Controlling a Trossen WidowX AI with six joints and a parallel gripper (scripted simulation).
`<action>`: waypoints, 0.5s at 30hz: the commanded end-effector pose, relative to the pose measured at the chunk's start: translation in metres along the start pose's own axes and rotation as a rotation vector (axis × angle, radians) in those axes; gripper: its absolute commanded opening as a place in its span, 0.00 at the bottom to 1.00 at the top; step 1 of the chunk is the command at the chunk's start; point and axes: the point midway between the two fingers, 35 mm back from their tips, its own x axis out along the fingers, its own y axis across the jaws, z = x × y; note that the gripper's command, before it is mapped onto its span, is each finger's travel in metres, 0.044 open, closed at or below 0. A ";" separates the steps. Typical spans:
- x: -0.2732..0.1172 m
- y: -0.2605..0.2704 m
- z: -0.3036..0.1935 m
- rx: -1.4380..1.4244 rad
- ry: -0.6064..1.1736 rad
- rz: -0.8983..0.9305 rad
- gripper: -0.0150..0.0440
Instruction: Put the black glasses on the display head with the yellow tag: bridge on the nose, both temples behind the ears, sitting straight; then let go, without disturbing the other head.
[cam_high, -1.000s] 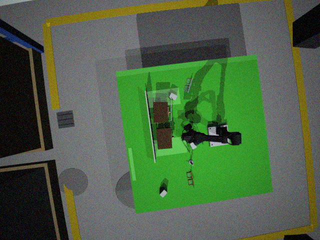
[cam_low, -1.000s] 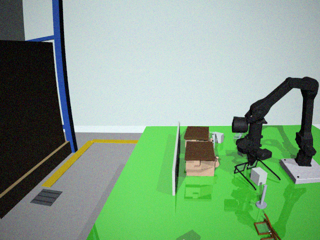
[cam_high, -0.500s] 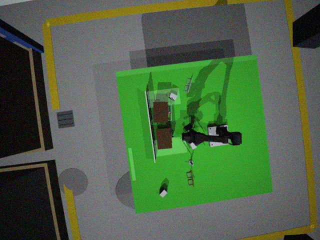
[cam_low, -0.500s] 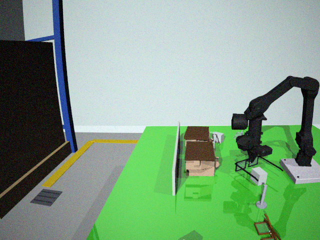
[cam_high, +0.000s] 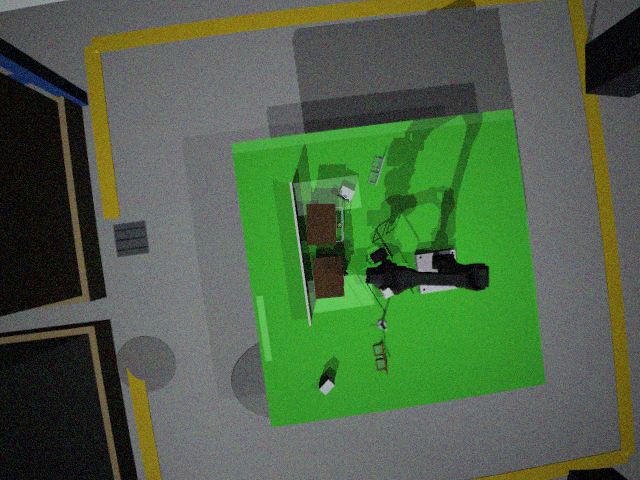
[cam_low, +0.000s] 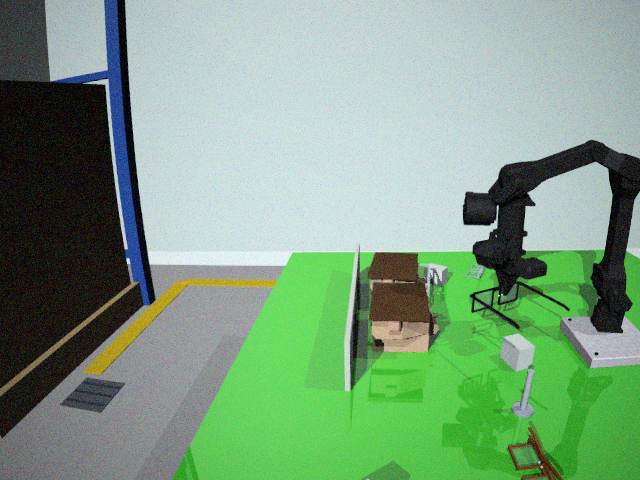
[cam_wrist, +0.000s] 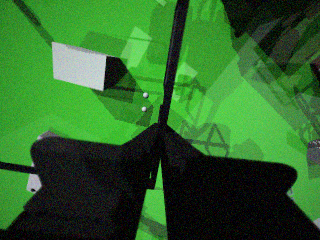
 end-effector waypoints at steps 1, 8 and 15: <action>-0.010 0.000 -0.001 -0.004 -0.003 -0.002 0.25; -0.012 0.006 0.003 0.074 0.006 -0.027 0.25; -0.015 0.019 0.010 0.233 0.011 -0.081 0.25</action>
